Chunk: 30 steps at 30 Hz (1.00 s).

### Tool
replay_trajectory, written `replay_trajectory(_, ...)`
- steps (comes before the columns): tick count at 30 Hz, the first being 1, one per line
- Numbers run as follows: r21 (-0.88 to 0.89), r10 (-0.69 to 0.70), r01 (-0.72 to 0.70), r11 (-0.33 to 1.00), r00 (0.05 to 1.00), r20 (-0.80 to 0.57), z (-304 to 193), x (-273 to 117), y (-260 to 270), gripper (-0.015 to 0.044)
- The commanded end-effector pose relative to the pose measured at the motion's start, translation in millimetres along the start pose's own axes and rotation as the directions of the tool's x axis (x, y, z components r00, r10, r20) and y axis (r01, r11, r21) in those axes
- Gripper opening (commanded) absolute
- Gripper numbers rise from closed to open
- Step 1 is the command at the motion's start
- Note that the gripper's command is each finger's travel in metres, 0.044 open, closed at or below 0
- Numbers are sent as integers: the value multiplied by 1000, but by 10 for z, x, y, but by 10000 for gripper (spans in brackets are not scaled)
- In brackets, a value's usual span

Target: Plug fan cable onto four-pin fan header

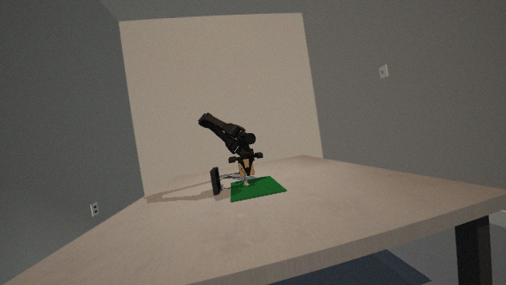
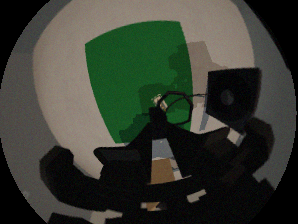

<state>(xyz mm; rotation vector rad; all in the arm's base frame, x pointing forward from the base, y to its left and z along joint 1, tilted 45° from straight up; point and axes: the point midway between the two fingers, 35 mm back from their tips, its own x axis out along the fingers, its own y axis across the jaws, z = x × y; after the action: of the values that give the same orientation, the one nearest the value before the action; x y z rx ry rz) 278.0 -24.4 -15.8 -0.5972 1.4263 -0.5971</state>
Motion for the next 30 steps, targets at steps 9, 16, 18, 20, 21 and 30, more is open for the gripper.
replay_trajectory(9, -384, -8, 10, 923, 1000, 7, 139, -10, -149, 0)
replay_trajectory(16, -461, -9, 12, 887, 1000, 7, 163, 2, -180, 0)
replay_trajectory(18, -461, -9, 12, 887, 1000, 7, 163, 2, -180, 0)
replay_trajectory(20, -461, -9, 12, 887, 1000, 7, 163, 2, -180, 0)
replay_trajectory(21, -462, -9, 12, 887, 1000, 7, 154, -2, -188, 0)
replay_trajectory(30, -466, -9, 12, 885, 1000, 7, 123, -16, -217, 0)
